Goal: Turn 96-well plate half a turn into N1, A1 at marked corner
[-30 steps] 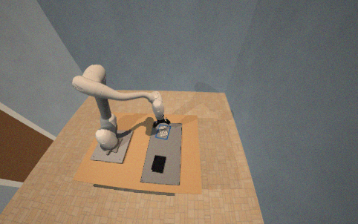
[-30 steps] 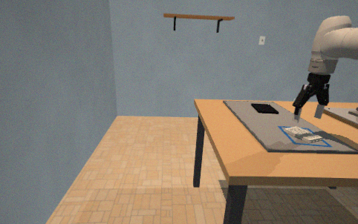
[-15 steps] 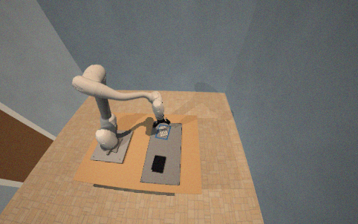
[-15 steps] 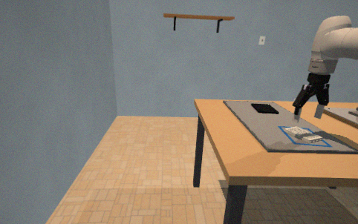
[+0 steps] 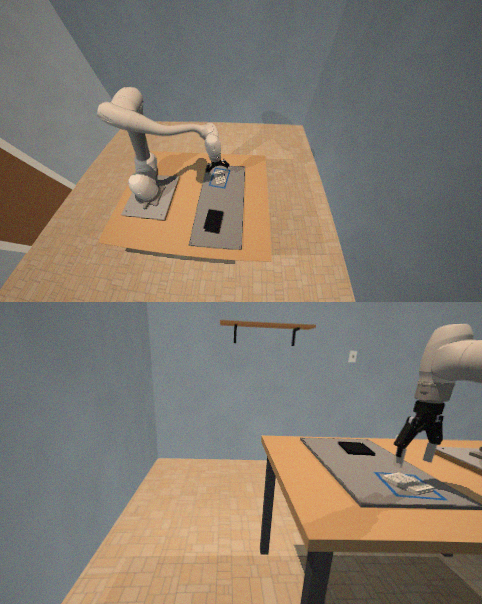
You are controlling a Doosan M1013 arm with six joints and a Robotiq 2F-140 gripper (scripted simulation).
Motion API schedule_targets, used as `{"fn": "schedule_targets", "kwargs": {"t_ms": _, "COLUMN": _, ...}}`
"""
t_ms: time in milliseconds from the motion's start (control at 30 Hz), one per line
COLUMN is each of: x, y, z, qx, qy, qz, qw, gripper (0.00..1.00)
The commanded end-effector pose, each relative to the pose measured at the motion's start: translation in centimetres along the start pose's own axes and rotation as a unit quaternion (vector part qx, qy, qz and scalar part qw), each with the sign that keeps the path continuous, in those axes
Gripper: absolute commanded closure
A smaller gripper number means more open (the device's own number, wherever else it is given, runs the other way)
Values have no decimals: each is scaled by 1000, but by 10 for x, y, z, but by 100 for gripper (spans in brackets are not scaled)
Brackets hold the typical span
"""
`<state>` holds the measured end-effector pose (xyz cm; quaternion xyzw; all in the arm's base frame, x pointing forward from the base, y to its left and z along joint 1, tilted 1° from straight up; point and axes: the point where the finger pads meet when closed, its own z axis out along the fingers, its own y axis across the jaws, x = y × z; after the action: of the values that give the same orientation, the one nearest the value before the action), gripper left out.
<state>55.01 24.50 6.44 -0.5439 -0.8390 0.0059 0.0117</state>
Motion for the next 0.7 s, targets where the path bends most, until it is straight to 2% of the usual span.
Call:
{"fn": "schedule_targets", "kwargs": {"t_ms": 0, "x": 0, "y": 0, "z": 4, "qx": 0, "qy": 0, "qz": 0, "qw": 1000, "gripper": 0}}
{"fn": "schedule_targets", "kwargs": {"t_ms": 667, "x": 0, "y": 0, "z": 34, "qx": 0, "qy": 0, "qz": 0, "qw": 1000, "gripper": 0}}
